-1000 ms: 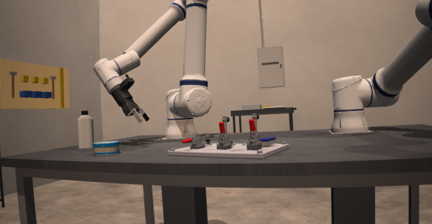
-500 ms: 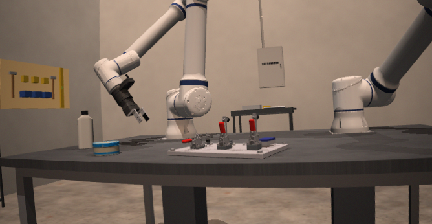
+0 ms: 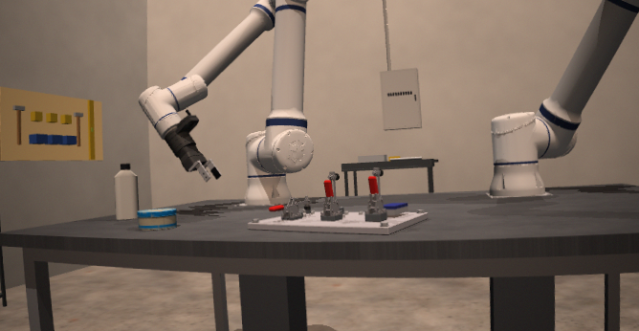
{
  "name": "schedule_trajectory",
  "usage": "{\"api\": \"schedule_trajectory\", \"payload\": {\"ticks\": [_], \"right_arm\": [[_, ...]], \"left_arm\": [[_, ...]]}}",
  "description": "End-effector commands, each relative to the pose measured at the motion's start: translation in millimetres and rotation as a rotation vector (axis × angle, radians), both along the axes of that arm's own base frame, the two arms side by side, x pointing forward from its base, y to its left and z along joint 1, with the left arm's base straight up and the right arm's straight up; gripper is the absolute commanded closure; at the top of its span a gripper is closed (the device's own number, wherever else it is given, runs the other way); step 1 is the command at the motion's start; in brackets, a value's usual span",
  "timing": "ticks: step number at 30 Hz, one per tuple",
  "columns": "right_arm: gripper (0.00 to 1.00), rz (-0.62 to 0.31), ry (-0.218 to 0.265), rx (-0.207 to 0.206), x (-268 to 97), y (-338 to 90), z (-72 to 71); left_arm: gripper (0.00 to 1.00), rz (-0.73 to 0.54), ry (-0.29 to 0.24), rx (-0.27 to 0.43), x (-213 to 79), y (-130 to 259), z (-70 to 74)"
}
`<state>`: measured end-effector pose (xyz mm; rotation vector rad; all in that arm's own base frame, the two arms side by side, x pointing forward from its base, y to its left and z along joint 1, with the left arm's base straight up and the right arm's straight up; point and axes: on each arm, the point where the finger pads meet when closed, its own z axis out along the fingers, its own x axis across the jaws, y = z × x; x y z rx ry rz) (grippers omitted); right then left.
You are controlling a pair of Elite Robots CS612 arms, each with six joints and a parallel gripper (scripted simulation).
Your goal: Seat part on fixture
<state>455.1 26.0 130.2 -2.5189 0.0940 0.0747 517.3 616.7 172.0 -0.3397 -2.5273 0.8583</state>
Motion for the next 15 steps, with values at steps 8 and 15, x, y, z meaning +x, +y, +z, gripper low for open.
{"api": "schedule_trajectory", "payload": {"ticks": [8,15], "right_arm": [[0.0,0.0,-0.001,-0.001,0,0,0.4],[0.0,0.0,-0.001,-0.001,0,0,0.4]], "left_arm": [[0.0,0.083,-0.209,0.156,-148,45,8.3],[0.0,0.13,-0.309,0.275,-241,50,10.0]]}}
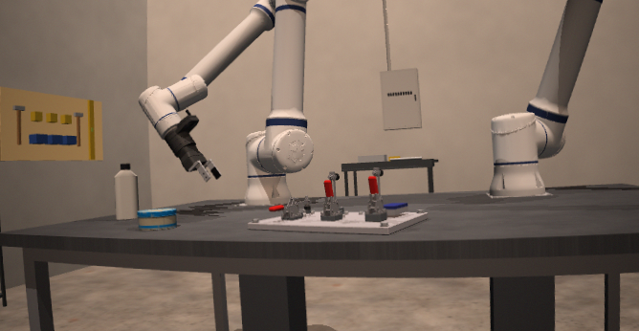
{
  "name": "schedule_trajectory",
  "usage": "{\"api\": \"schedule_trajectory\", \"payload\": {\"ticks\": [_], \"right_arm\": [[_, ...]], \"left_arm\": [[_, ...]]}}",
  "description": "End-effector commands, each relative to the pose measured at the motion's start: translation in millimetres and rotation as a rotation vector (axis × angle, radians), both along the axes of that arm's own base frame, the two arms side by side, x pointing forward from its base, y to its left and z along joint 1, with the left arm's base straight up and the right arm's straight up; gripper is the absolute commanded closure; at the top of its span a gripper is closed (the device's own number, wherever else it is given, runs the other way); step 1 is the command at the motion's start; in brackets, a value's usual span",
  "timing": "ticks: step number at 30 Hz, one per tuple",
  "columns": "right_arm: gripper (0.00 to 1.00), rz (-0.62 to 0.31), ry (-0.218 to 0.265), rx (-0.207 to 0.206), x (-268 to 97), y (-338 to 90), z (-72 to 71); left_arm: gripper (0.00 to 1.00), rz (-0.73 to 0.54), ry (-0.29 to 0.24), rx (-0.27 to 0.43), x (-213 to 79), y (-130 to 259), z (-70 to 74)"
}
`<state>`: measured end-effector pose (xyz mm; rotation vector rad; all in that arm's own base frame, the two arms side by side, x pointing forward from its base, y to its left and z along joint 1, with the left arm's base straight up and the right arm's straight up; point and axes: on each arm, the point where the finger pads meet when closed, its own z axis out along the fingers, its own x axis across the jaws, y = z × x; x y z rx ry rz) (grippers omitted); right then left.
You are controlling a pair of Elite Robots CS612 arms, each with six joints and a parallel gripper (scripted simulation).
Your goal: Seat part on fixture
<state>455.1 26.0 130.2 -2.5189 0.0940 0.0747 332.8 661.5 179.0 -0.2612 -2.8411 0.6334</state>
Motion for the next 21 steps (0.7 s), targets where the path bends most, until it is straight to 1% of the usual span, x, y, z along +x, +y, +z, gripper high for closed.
{"api": "schedule_trajectory", "payload": {"ticks": [1,4,6,7,12,16,21], "right_arm": [[0.0,0.0,-0.001,-0.001,0,0,0.4],[0.0,0.0,-0.001,-0.001,0,0,0.4],[0.0,0.0,-0.001,-0.001,0,0,0.4],[0.0,0.0,-0.001,-0.001,0,0,0.4],[0.0,0.0,-0.001,-0.001,0,0,0.4],[0.0,0.0,-0.001,-0.001,0,0,0.4],[0.0,0.0,-0.001,-0.001,0,0,0.4]], "left_arm": [[0.0,0.035,-0.084,0.097,-69,5,3.1],[0.0,0.054,-0.116,0.147,-109,2,3.3],[0.0,0.054,-0.116,0.147,-109,2,3.3],[0.0,0.06,-0.125,0.163,-137,0,3.6],[0.0,0.087,-0.164,0.239,-191,-11,2.9],[0.0,0.104,-0.187,0.292,-227,-21,2.0],[0.0,0.122,-0.206,0.347,-262,-34,0.7]]}}
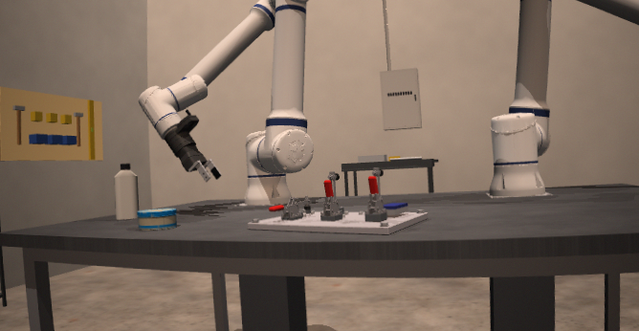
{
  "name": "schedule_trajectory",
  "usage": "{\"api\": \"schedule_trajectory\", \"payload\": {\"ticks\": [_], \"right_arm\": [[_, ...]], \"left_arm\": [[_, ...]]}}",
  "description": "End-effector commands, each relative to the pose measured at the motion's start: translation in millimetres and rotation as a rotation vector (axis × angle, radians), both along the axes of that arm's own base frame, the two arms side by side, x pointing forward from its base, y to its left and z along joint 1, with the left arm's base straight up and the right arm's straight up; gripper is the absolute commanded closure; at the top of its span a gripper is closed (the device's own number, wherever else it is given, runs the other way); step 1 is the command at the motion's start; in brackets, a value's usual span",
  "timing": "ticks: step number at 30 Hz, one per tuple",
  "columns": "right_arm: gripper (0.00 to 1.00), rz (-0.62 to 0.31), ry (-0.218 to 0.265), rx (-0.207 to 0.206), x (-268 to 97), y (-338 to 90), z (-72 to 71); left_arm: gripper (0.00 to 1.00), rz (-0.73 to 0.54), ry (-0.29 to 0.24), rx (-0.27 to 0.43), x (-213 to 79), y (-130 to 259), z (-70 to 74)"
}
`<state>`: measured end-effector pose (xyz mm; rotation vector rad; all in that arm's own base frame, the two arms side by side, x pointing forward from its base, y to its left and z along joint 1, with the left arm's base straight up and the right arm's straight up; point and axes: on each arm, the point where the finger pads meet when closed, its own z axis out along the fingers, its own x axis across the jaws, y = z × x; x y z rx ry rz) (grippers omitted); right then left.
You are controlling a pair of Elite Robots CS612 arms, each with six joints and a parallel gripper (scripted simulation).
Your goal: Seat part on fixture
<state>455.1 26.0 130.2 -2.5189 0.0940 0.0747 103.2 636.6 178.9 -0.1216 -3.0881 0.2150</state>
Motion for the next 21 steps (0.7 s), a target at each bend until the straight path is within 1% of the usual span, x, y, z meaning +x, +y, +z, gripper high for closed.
{"api": "schedule_trajectory", "payload": {"ticks": [1,2,6,11,16,21], "right_arm": [[0.0,0.0,-0.001,-0.001,0,0,0.4],[0.0,0.0,-0.001,-0.001,0,0,0.4],[0.0,0.0,-0.001,-0.001,0,0,0.4],[0.0,0.0,-0.001,-0.001,0,0,0.4],[0.0,0.0,-0.001,-0.001,0,0,0.4],[0.0,0.0,-0.001,-0.001,0,0,0.4]], "left_arm": [[0.0,0.015,-0.024,0.055,-32,-9,0.7],[0.0,0.015,-0.024,0.055,-32,-9,0.7],[0.0,0.027,-0.034,0.088,-53,-18,-0.2],[0.0,0.037,-0.041,0.116,-70,-26,-1.2],[0.0,0.043,-0.045,0.132,-79,-31,-1.7],[0.0,0.044,-0.046,0.136,-82,-32,-1.9]]}}
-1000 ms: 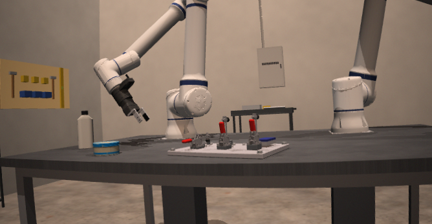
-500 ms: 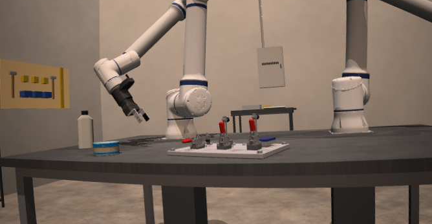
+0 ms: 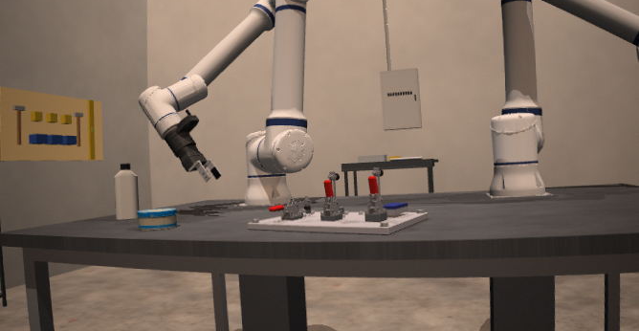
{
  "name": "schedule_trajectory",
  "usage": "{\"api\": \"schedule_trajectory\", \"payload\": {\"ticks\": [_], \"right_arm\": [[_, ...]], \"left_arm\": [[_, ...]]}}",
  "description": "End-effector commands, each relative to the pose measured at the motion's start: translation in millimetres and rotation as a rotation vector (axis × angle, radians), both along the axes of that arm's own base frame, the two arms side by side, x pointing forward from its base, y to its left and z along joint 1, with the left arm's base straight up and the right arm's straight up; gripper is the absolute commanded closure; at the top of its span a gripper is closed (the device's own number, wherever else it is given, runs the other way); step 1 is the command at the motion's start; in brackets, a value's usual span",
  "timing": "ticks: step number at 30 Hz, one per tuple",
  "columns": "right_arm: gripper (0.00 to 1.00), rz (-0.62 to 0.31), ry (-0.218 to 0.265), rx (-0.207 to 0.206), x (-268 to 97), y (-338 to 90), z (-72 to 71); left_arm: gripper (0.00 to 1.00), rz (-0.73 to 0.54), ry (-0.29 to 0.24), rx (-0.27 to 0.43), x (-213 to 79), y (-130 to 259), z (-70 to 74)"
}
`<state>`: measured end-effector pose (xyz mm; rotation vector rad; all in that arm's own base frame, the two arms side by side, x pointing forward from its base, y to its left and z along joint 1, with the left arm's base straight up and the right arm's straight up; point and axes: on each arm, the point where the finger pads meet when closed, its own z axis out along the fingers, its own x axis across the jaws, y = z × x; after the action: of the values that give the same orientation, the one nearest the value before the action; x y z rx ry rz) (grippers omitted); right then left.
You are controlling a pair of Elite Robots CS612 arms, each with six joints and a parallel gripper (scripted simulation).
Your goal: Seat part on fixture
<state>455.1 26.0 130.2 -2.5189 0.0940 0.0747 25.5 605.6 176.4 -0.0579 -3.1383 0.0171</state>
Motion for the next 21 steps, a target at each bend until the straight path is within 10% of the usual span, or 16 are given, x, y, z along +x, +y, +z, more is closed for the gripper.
{"api": "schedule_trajectory", "payload": {"ticks": [1,21], "right_arm": [[0.0,0.0,-0.001,-0.001,0.5,-0.4,0.4],[0.0,-0.009,0.013,-0.007,3.4,1.2,1.1]], "left_arm": [[0.0,0.003,-0.003,0.01,-4.4,-1.6,0.7],[0.0,0.003,-0.003,0.011,-5.0,-1.9,0.6]]}}
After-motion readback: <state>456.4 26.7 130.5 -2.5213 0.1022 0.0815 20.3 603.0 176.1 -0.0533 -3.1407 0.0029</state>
